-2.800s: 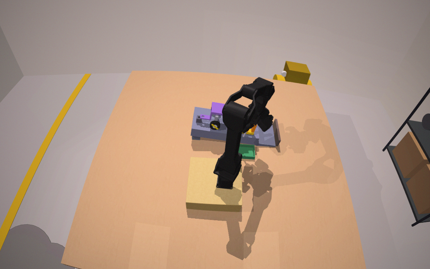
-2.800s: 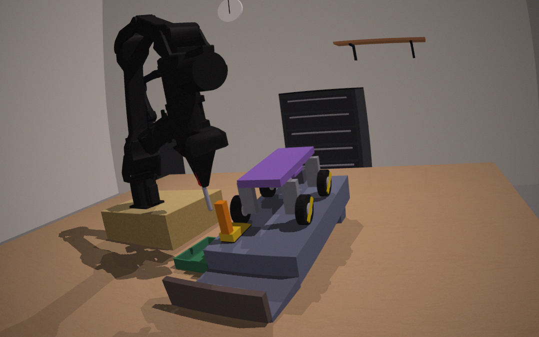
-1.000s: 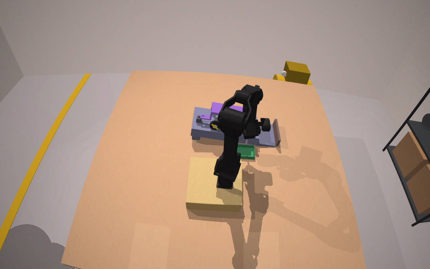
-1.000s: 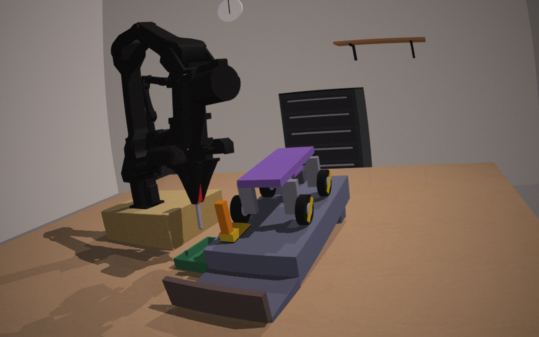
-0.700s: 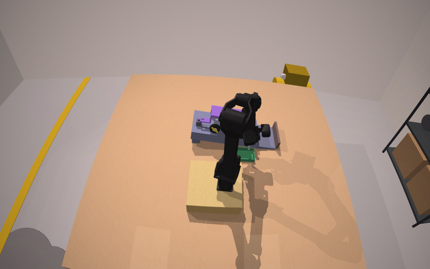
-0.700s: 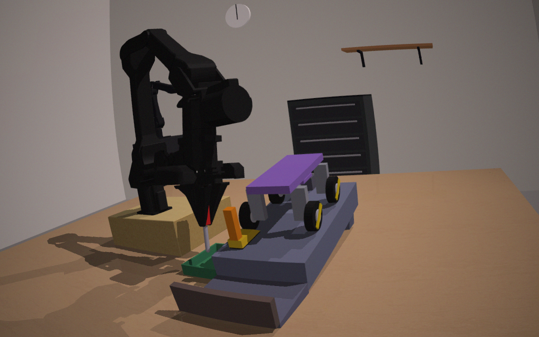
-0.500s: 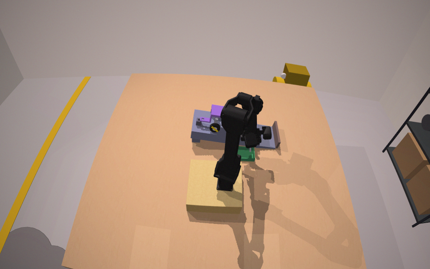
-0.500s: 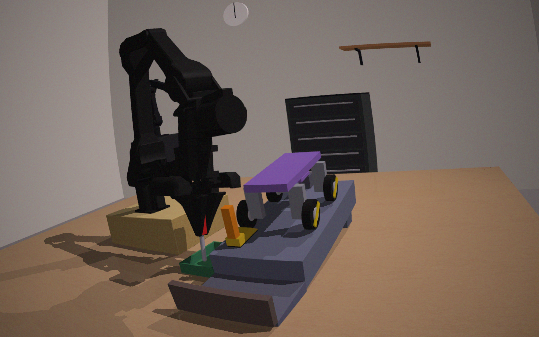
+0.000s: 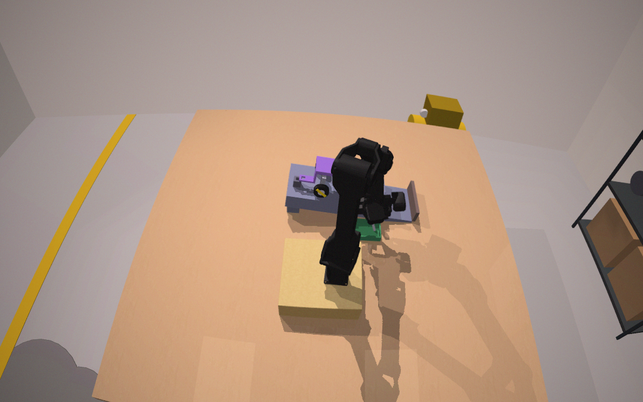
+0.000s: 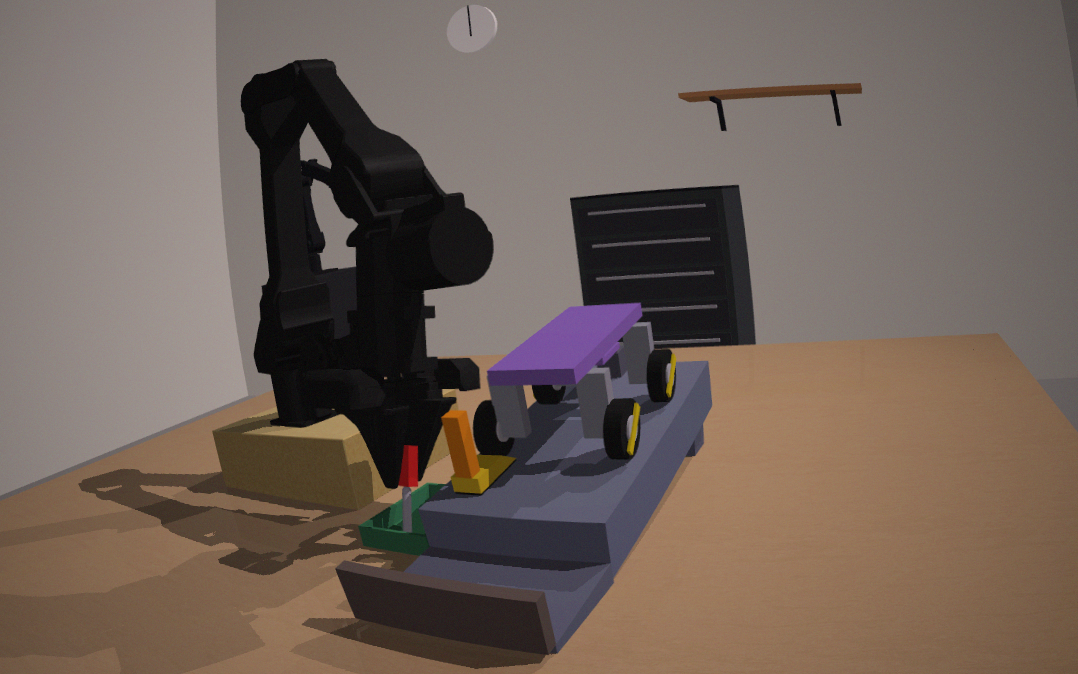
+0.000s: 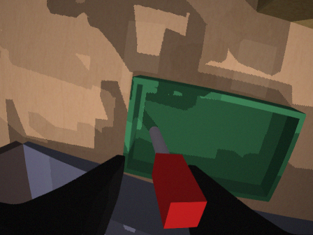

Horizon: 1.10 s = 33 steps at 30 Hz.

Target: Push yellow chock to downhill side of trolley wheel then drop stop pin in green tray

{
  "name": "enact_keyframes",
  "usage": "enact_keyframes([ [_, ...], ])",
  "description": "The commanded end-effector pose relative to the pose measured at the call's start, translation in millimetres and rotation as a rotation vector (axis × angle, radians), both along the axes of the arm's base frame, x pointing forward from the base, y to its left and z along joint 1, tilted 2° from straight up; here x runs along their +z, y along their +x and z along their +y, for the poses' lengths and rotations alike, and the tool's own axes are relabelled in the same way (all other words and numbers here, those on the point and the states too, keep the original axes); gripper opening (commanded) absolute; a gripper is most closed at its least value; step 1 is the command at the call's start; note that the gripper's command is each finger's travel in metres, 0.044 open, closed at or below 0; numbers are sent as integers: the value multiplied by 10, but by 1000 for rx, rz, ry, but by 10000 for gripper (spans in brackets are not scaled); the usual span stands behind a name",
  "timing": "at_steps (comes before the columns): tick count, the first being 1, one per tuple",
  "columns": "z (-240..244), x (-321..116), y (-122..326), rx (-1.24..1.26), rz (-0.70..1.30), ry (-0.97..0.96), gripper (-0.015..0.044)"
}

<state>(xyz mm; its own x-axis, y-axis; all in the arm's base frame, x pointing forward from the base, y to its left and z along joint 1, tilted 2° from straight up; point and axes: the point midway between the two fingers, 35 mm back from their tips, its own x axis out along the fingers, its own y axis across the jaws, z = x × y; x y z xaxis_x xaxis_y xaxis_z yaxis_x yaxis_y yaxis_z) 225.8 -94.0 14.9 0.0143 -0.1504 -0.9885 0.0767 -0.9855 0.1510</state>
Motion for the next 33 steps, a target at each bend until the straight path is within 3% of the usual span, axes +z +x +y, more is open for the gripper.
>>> enact_keyframes([
  [1,26,-16,-10,-5,4,-3,190],
  [33,214,-70,14,-5,4,-1,190],
])
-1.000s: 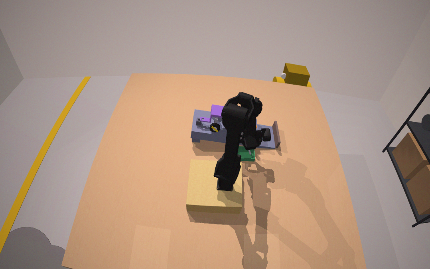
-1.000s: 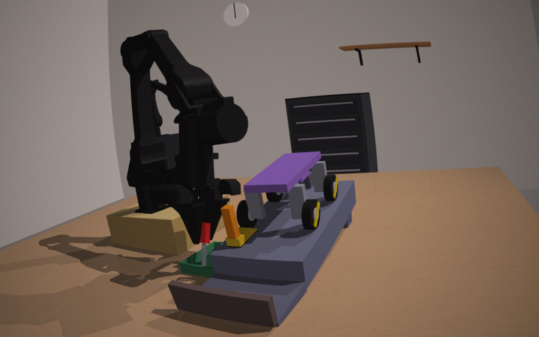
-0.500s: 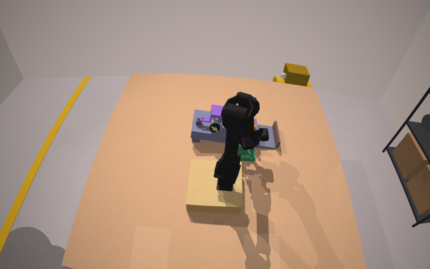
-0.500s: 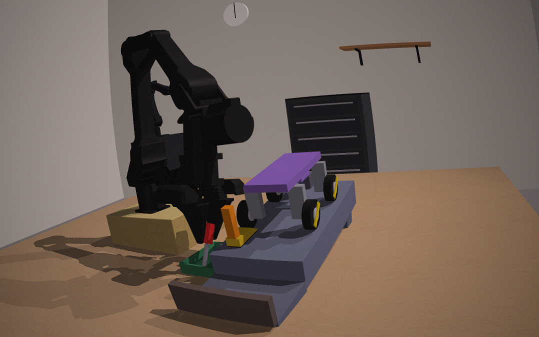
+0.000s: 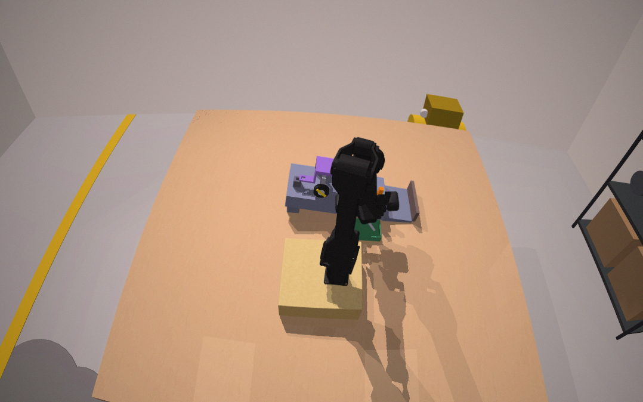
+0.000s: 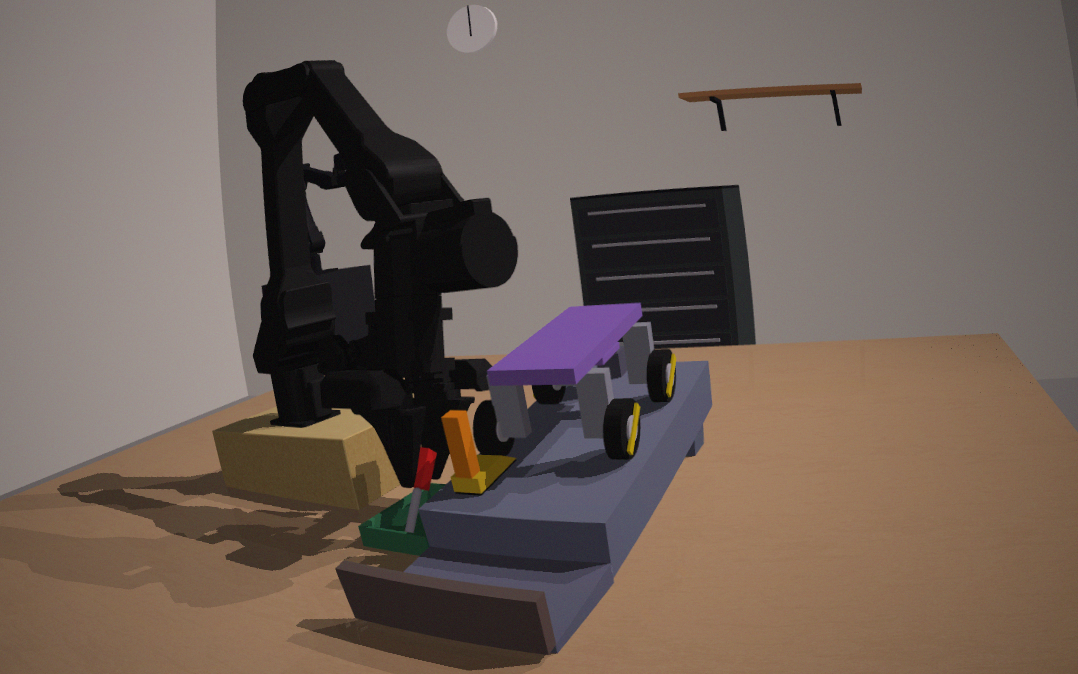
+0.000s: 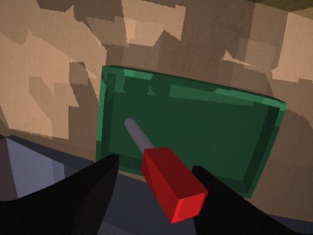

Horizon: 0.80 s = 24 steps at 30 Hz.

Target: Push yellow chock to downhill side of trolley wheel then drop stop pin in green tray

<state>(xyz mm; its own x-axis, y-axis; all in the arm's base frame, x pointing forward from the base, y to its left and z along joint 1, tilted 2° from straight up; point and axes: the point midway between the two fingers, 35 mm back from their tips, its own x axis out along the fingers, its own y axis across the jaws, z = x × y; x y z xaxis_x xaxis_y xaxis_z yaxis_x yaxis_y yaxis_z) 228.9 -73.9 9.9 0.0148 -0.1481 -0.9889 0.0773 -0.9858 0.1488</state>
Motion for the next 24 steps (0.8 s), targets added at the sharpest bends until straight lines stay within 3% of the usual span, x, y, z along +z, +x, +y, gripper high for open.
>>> enact_keyframes([
  [1,18,-23,-16,-6,5,-3,190],
  [24,124,-79,-6,-6,5,-2,190],
])
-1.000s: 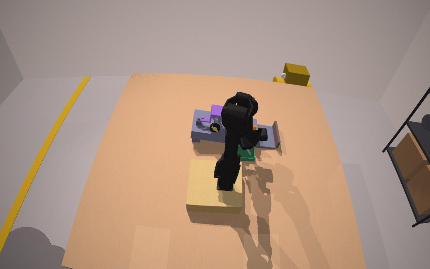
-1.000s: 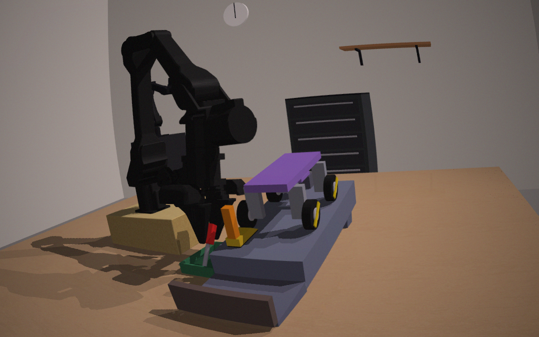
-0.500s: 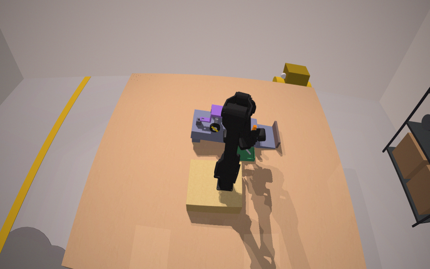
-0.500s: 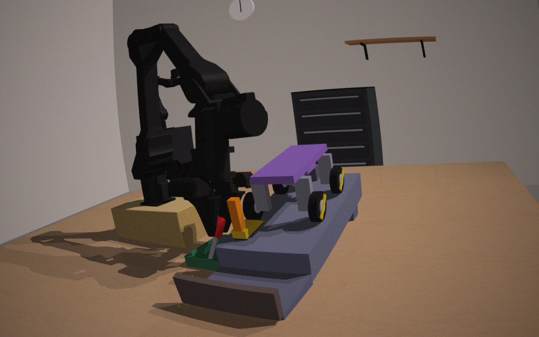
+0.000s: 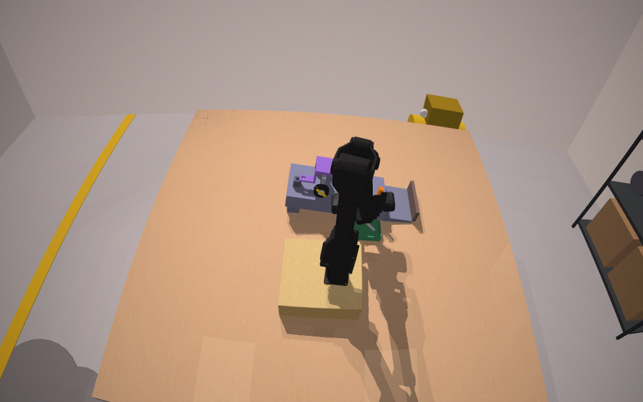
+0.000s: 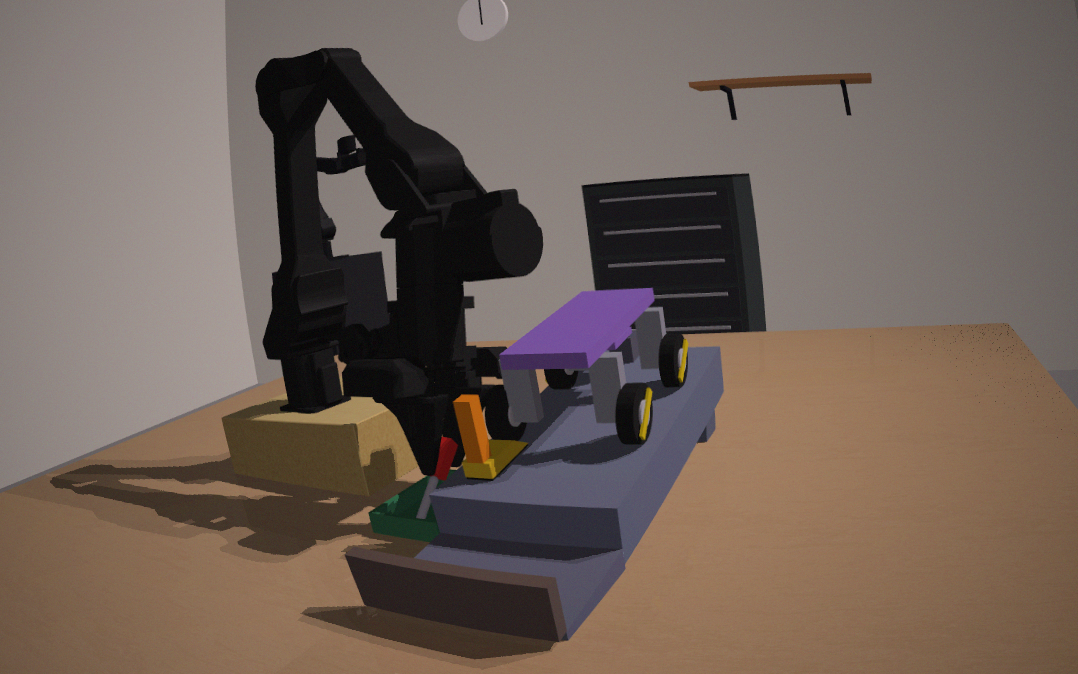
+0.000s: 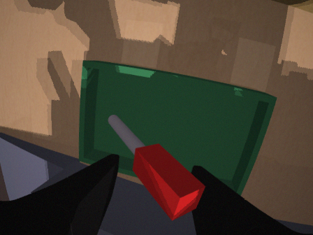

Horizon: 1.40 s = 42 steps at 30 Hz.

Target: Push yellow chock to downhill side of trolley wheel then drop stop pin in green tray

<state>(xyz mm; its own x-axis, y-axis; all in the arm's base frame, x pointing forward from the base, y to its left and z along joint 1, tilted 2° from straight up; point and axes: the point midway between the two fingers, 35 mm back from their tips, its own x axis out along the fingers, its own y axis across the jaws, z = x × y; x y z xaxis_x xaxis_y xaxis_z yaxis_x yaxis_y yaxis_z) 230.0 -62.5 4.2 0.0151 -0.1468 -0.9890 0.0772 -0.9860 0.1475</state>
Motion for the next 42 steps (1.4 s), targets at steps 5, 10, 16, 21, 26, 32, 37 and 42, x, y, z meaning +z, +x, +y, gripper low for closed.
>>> enact_keyframes([
  [5,31,-36,-17,-6,5,-3,190],
  [10,52,-52,-16,-6,5,-3,190],
  [16,73,-68,-18,-6,5,-3,190],
  [21,87,-82,-21,-6,5,-3,190],
  [26,87,-64,1,0,0,1,269],
  [32,87,-64,1,0,0,1,340],
  [37,88,1,-5,-2,1,0,340],
  [42,94,148,-39,-5,4,-2,419],
])
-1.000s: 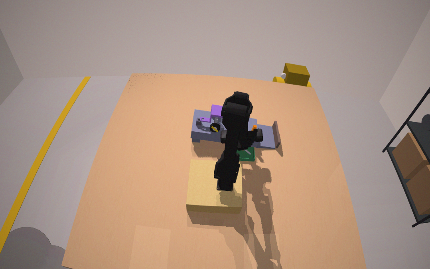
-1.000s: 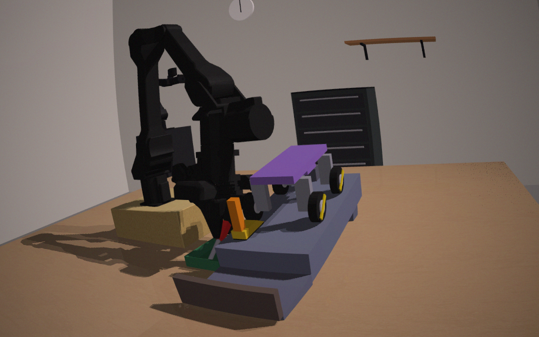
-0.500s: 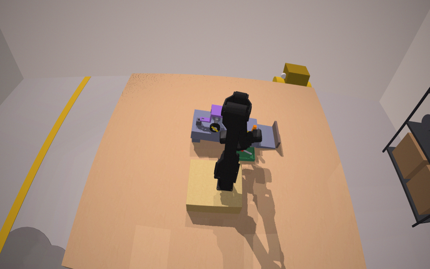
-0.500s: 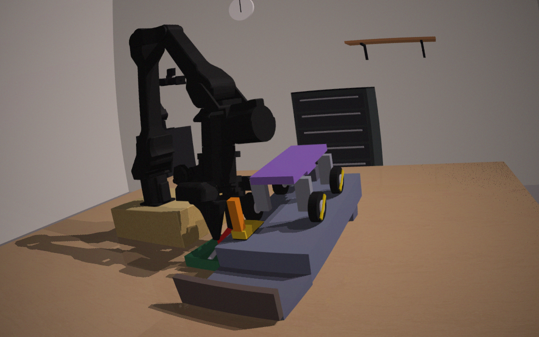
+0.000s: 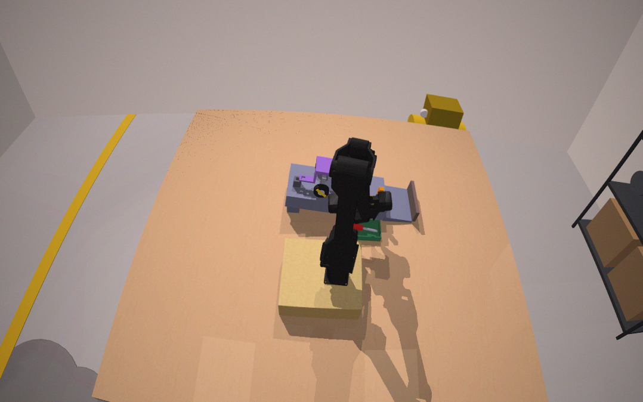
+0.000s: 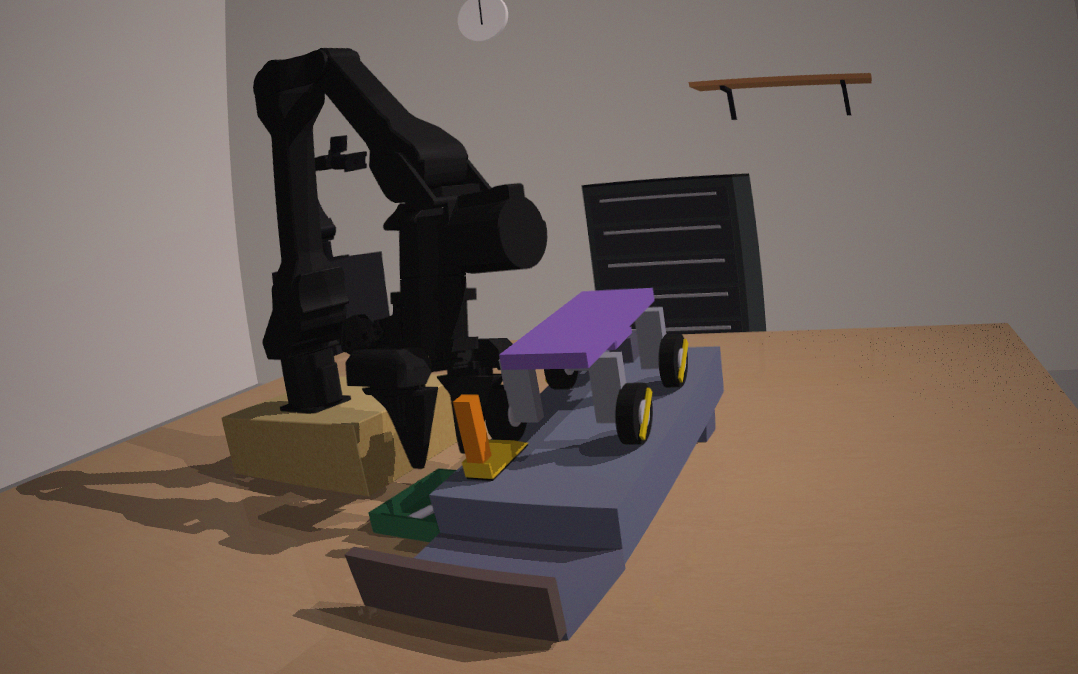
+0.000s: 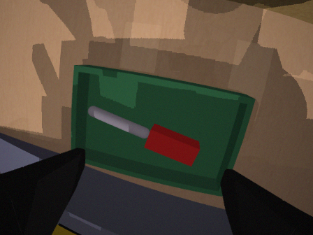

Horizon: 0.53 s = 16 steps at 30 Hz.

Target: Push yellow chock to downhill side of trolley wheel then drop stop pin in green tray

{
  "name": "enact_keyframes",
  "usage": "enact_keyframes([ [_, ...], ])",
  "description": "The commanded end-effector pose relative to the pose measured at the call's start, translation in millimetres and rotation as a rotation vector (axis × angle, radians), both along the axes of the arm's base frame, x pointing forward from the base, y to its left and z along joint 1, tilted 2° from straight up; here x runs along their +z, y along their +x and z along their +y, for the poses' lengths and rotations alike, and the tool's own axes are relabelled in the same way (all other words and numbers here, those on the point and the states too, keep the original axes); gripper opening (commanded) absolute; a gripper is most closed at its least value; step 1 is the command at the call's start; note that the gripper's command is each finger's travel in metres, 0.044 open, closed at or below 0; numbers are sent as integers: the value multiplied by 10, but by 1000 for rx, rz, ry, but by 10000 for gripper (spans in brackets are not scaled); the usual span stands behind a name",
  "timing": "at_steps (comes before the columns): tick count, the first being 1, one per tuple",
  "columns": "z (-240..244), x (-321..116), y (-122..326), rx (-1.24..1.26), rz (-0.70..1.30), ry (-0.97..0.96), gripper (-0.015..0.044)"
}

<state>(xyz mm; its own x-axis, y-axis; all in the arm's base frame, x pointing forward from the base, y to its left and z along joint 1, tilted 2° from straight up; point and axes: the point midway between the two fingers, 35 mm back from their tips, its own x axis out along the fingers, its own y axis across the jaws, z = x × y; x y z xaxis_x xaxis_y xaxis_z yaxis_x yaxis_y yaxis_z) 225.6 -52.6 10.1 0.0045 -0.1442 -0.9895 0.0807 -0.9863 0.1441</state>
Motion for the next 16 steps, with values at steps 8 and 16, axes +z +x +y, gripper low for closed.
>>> enact_keyframes([
  [8,5,345,-36,-8,-6,-5,440],
  [16,1,598,-53,-8,-6,-5,440],
])
